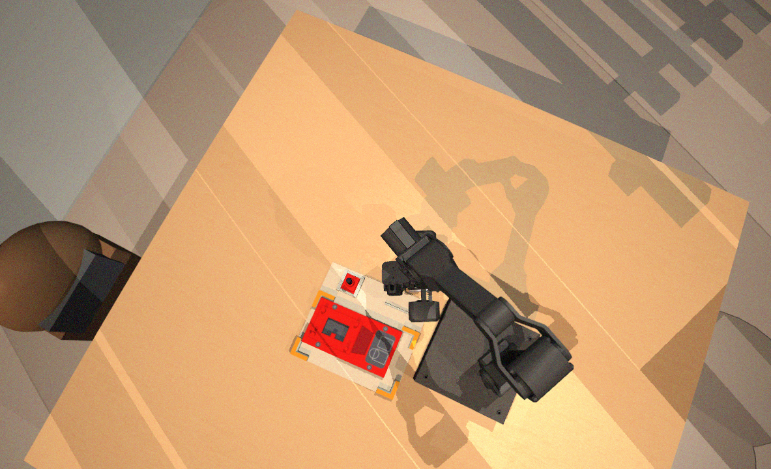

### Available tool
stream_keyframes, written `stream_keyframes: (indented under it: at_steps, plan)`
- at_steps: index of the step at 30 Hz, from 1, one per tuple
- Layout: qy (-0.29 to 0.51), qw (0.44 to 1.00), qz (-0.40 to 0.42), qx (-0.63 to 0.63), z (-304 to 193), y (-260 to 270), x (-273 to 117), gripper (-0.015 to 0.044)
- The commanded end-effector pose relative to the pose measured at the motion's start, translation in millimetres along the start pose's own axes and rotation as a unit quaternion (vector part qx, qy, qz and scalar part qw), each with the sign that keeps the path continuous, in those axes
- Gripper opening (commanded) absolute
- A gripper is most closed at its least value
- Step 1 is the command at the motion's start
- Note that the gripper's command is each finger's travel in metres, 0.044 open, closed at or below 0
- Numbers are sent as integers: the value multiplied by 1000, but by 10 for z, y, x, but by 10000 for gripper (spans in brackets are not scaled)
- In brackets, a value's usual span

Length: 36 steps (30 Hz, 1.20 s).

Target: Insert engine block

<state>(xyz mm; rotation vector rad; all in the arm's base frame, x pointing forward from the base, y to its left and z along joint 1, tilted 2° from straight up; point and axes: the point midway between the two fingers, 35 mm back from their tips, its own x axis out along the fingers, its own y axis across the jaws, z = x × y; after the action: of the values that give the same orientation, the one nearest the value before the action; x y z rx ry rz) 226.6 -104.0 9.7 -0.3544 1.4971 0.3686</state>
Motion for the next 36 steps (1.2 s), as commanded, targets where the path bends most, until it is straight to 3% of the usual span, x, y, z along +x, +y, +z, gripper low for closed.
stream_keyframes:
  at_steps: [1, 12, 23, 30, 34, 36]
  plan:
    - [2, 1000, 8, -2, -17, 32, 92, 440]
    - [2, 1000, 8, -2, -23, 35, 243, 440]
    - [2, 1000, 8, -2, -23, 35, 243, 151]
    - [2, 1000, 8, -2, -23, 35, 243, 105]
    - [1, 1000, 4, 7, -8, 29, 235, 0]
    - [-1, 1000, 0, 18, 13, 18, 211, 0]
